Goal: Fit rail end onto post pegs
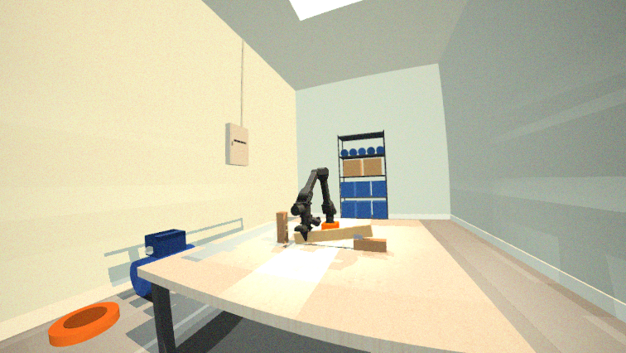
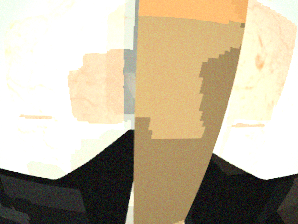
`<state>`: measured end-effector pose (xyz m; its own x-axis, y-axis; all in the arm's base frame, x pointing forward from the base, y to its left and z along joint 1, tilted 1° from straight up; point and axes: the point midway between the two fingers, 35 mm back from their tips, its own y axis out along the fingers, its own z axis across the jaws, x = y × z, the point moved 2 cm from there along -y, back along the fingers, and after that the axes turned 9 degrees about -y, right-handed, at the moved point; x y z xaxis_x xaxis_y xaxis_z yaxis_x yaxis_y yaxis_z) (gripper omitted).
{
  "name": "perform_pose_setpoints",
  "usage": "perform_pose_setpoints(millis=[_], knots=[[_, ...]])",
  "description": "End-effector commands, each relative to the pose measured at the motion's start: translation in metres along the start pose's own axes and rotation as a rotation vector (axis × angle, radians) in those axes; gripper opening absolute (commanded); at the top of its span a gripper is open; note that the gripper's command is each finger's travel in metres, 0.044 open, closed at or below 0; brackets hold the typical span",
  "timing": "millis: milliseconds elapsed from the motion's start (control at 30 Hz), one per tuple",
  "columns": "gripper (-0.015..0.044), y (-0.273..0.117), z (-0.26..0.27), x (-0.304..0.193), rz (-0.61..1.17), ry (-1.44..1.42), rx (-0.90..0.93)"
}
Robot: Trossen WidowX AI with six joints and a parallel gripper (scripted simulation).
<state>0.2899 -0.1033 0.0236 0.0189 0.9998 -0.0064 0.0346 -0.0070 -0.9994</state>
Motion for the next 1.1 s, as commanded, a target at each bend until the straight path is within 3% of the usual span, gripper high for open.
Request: perform_pose_setpoints(millis=[0, 1067], knots=[[0.0, 0.0, 0.0, 0.001, -0.004, -0.001, -0.001], [0.0, -0.015, -0.002, -0.001, -0.004, -0.001, -0.001]])
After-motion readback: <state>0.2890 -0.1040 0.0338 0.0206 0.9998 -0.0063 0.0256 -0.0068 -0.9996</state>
